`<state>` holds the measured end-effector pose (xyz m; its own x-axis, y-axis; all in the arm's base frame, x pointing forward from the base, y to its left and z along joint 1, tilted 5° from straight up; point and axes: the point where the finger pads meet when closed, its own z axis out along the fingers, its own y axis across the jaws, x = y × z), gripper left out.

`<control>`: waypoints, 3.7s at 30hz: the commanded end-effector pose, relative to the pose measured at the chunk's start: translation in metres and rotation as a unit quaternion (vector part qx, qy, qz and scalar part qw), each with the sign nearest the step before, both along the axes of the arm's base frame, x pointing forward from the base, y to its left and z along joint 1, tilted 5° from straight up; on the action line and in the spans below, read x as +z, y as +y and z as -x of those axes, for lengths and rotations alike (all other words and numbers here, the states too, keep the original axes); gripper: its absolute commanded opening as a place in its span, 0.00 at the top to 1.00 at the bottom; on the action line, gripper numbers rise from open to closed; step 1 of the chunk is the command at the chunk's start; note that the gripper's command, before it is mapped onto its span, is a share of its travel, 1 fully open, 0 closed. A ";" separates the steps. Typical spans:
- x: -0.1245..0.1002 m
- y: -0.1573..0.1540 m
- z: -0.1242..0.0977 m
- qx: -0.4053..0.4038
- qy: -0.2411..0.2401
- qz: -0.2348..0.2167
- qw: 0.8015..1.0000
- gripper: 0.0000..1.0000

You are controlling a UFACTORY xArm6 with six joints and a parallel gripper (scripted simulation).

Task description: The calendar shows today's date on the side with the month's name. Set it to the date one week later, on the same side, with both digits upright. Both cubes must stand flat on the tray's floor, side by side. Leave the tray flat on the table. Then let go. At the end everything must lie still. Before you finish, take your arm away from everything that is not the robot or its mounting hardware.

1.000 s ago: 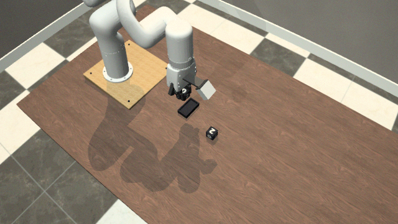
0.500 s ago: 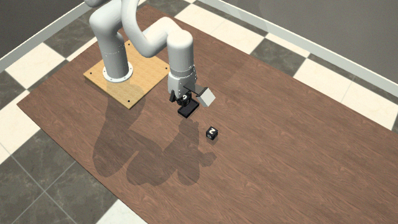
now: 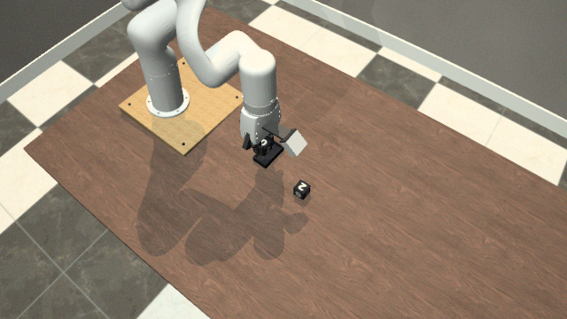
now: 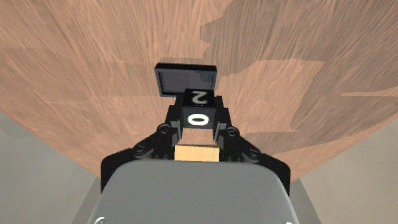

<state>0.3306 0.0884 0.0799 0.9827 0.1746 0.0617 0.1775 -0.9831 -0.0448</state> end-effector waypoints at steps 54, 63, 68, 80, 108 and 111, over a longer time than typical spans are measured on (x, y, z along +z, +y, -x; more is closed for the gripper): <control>-0.008 0.001 -0.002 0.000 -0.002 0.000 1.000 0.71; -0.015 0.001 -0.002 0.000 -0.002 0.000 1.000 0.71; -0.019 0.001 -0.002 0.000 -0.002 0.000 1.000 0.71; -0.024 0.002 -0.003 0.000 -0.002 0.000 1.000 0.71; -0.025 0.002 -0.003 0.000 -0.002 0.000 1.000 0.71; -0.025 0.002 -0.003 0.000 -0.002 0.000 1.000 0.71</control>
